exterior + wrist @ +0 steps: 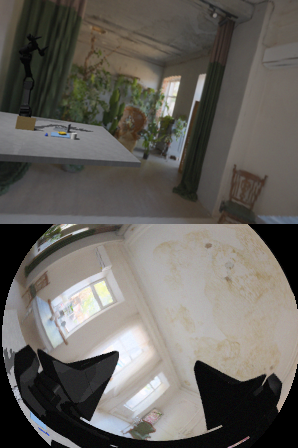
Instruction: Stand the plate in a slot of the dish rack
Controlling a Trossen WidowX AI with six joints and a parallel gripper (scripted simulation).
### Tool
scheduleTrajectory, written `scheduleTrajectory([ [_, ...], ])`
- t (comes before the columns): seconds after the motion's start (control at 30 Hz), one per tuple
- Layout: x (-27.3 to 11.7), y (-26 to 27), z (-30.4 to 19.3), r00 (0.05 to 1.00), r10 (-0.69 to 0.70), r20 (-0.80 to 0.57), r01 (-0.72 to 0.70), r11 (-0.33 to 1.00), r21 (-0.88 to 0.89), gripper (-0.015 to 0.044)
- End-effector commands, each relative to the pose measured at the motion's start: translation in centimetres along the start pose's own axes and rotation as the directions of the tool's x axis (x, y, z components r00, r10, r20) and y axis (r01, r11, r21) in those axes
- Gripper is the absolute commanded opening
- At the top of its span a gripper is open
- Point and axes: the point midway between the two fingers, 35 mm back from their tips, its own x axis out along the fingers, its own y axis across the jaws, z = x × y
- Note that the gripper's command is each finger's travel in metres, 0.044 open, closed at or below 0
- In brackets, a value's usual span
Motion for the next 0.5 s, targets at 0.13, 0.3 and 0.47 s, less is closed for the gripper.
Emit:
scheduleTrajectory([
  [0.13, 3.8, 2.4, -6.4, 0.991, 0.049, -0.128, -0.034, 0.993, 0.115, 0.0400],
  [0.3, 5.8, 4.6, -10.2, 0.972, 0.098, -0.214, -0.060, 0.982, 0.178, 0.0400],
  [0.47, 7.4, 7.4, -14.1, 0.940, 0.163, -0.301, -0.091, 0.967, 0.240, 0.0400],
])
